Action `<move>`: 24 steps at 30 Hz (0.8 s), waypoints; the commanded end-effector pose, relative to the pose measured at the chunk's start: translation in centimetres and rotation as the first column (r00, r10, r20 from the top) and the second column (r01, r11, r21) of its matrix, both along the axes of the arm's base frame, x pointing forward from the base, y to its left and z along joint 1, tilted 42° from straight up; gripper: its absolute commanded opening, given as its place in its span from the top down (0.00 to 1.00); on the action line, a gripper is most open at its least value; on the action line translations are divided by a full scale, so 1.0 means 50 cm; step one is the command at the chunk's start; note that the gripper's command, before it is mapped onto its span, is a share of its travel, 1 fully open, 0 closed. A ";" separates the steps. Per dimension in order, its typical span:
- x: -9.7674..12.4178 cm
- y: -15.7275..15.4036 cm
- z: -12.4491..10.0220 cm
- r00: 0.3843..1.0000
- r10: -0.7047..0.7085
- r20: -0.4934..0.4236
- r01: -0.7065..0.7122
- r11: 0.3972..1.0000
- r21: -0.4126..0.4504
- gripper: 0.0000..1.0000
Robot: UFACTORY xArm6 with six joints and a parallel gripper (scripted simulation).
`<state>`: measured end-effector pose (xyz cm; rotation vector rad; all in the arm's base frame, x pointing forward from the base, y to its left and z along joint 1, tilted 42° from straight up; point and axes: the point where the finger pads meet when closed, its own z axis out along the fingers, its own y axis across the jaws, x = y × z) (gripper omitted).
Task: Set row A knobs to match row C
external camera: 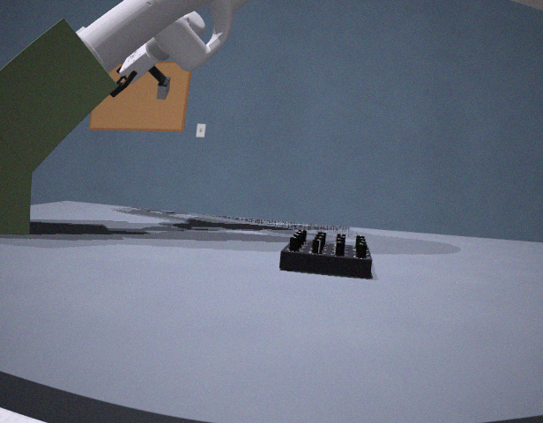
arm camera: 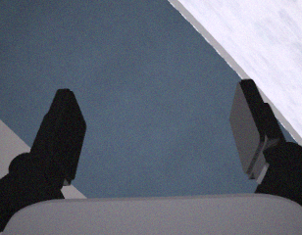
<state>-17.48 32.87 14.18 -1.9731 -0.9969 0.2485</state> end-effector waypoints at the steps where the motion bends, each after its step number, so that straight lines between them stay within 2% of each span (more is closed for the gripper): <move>1: 0.023 -0.011 0.002 1.000 0.017 0.019 -0.017 1.000 -0.016 0.00; 3: 0.039 -0.019 0.000 0.999 0.020 0.035 -0.019 1.000 -0.018 0.00; 7: 0.041 -0.020 -0.001 0.999 0.020 0.038 -0.020 1.000 -0.019 0.00; 10: 0.075 -0.040 -0.009 0.996 0.024 0.080 -0.022 0.999 -0.027 0.00; 18: 0.110 -0.056 -0.012 0.993 0.031 0.117 -0.028 0.999 -0.029 0.00; 22: 0.143 -0.074 -0.018 0.987 0.037 0.153 -0.031 0.999 -0.036 0.00; 24: 0.143 -0.074 -0.018 0.987 0.037 0.153 -0.031 0.999 -0.036 0.00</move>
